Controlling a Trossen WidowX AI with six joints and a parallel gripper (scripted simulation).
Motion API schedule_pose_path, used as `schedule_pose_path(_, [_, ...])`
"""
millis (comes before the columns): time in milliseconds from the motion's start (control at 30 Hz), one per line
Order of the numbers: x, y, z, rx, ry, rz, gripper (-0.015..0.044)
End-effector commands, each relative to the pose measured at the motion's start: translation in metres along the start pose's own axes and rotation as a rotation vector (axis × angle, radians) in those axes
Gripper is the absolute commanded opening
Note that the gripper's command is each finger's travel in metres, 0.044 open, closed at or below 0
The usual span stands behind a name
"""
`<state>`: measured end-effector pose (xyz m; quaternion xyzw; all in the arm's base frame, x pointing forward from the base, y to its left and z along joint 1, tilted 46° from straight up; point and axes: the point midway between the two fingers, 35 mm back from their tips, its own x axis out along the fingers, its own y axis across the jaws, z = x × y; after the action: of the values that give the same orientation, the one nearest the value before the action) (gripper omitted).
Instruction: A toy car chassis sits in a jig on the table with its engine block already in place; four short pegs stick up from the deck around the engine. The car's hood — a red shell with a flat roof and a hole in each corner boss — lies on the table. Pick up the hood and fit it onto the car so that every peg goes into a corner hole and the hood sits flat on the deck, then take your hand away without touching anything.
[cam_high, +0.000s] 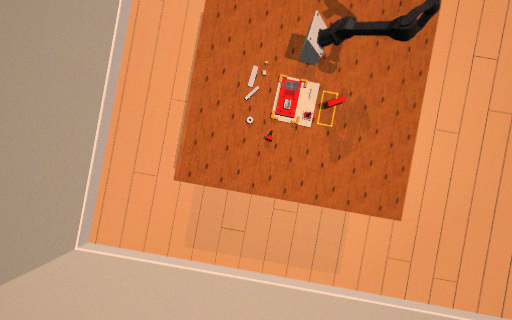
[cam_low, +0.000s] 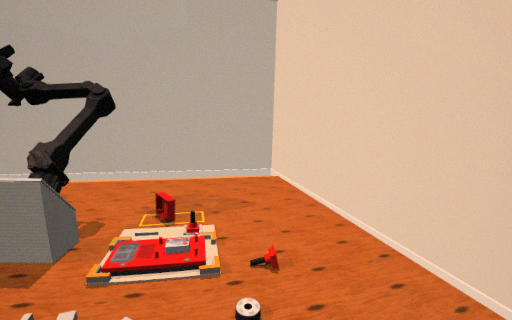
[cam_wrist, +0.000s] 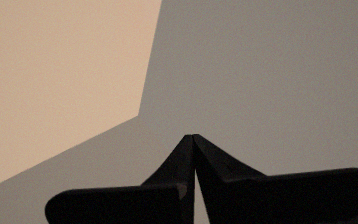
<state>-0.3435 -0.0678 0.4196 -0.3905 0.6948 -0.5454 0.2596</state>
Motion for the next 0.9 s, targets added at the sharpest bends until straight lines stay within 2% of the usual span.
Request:
schedule_pose_path(0, [-0.001,0.0,-0.001,0.0,0.002,0.001,0.0])
schedule_pose_path(133, [-0.013,0.004,-0.013,0.006,0.059,0.023,0.0])
schedule_pose_path(300, [-0.047,0.014,-0.042,0.022,0.199,0.075,0.0])
schedule_pose_path(867, [-0.193,0.046,-0.104,0.131,0.678,0.238,0.0])
